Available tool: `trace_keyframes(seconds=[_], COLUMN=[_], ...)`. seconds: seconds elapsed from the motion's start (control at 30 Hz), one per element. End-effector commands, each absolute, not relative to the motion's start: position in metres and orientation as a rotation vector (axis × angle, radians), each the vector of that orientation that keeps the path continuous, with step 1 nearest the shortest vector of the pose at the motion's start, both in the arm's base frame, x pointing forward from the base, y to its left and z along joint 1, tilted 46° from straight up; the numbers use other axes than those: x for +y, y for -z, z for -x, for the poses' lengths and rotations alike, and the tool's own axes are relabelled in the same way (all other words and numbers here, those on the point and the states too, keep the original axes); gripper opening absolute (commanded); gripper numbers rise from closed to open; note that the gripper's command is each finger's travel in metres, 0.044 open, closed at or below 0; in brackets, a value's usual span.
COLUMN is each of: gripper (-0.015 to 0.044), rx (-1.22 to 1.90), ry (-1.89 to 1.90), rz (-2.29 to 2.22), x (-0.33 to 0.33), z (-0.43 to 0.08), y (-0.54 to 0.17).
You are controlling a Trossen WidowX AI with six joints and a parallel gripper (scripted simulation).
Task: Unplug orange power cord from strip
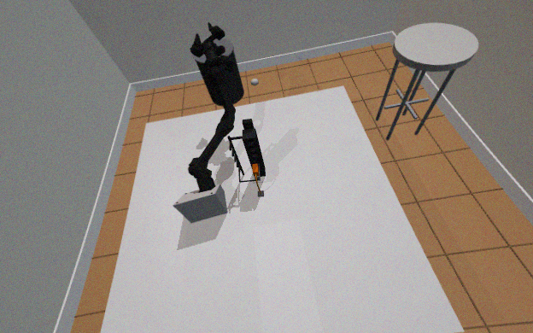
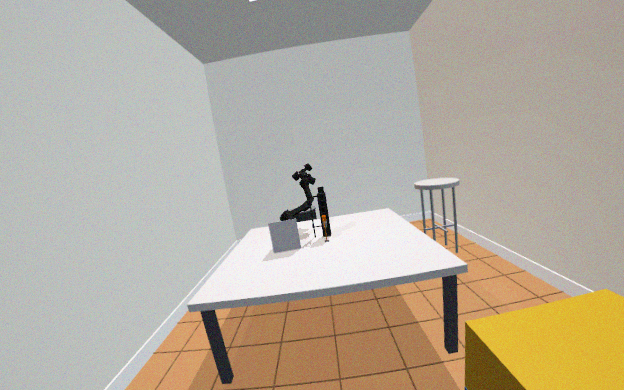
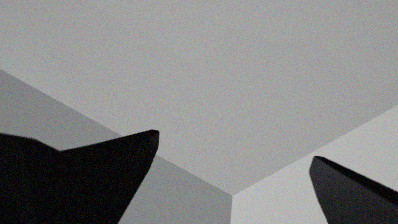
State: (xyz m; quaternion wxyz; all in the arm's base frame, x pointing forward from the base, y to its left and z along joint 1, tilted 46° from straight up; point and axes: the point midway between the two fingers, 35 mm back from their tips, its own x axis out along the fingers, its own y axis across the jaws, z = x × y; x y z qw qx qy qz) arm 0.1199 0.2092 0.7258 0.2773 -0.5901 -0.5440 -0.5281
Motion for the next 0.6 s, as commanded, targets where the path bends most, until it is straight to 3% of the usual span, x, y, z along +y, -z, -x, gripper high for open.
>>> trace_keyframes(seconds=[0.0,0.27,0.57], gripper=[0.0374,0.0164,0.016], rx=[-1.459,-1.38,-1.22], ry=[1.422,1.54,1.629], rz=[1.576,1.213,0.741], x=[0.207,0.122,-0.015], z=[-0.118,-0.033,0.041], y=[-0.727,-0.749,-0.739])
